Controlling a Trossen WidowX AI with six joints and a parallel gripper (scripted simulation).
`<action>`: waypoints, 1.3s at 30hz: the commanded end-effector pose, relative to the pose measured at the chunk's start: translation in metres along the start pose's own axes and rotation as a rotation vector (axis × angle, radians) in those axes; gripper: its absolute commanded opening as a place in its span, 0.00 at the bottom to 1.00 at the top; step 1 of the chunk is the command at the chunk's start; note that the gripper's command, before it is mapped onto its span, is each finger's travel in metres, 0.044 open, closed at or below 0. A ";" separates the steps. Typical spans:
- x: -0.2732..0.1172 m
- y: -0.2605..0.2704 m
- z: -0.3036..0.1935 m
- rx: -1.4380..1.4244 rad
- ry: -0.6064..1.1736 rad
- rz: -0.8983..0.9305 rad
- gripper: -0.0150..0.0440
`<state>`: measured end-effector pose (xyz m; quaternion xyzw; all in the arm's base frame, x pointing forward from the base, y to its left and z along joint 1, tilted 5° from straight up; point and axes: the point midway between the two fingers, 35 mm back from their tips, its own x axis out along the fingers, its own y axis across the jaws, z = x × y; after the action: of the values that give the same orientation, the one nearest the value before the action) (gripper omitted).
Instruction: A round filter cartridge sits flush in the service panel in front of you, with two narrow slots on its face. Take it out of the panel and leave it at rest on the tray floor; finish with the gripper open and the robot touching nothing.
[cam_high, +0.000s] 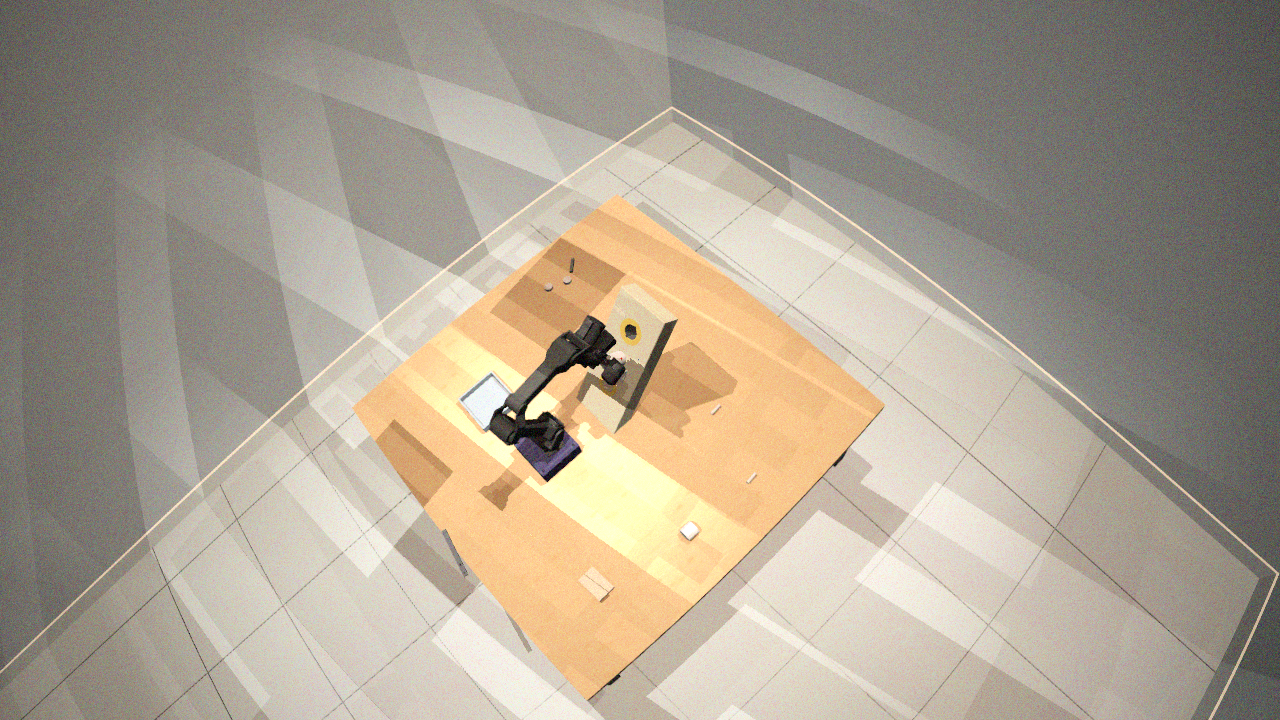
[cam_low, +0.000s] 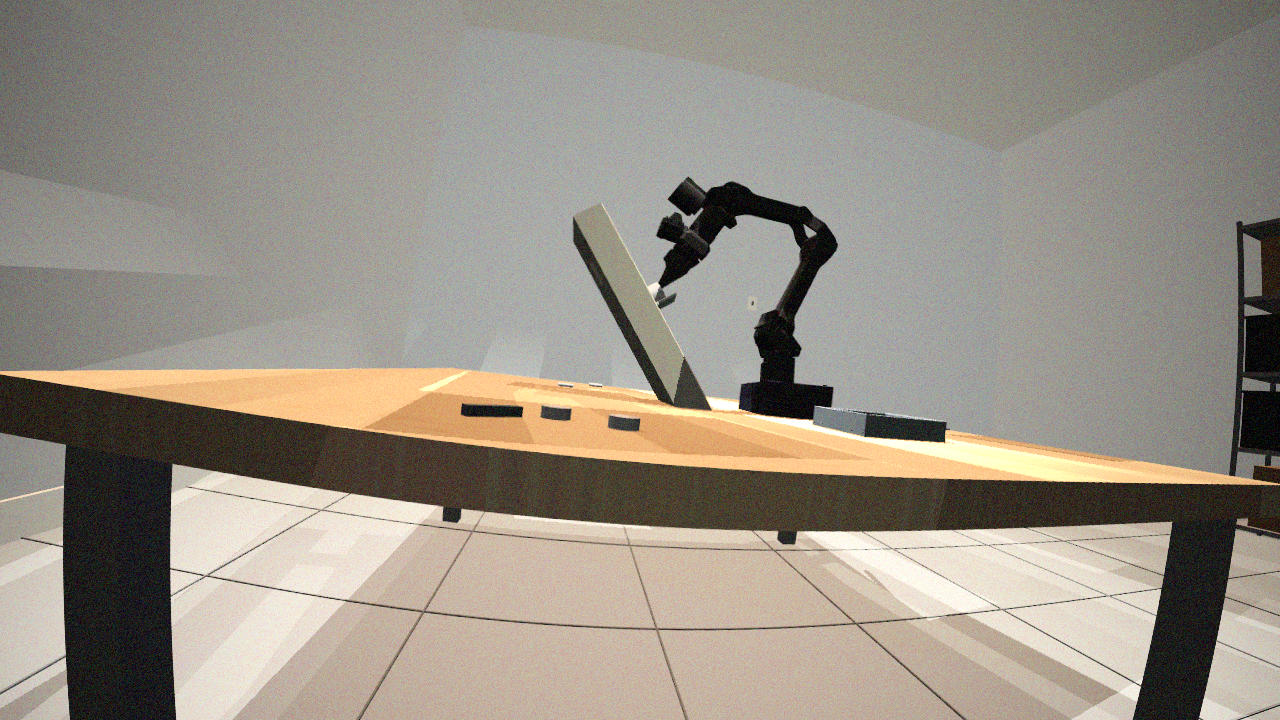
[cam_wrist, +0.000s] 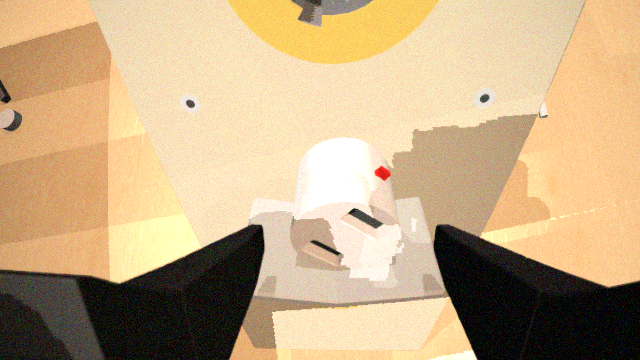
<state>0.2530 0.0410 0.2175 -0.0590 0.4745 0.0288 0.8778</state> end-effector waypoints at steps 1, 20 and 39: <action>0.009 0.001 -0.002 -0.003 0.012 0.004 0.77; 0.026 0.000 -0.002 0.004 0.003 -0.001 0.68; 0.019 0.000 0.013 0.004 0.003 0.001 0.25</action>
<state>0.2676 0.0413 0.1982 -0.0577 0.4806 0.0283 0.8746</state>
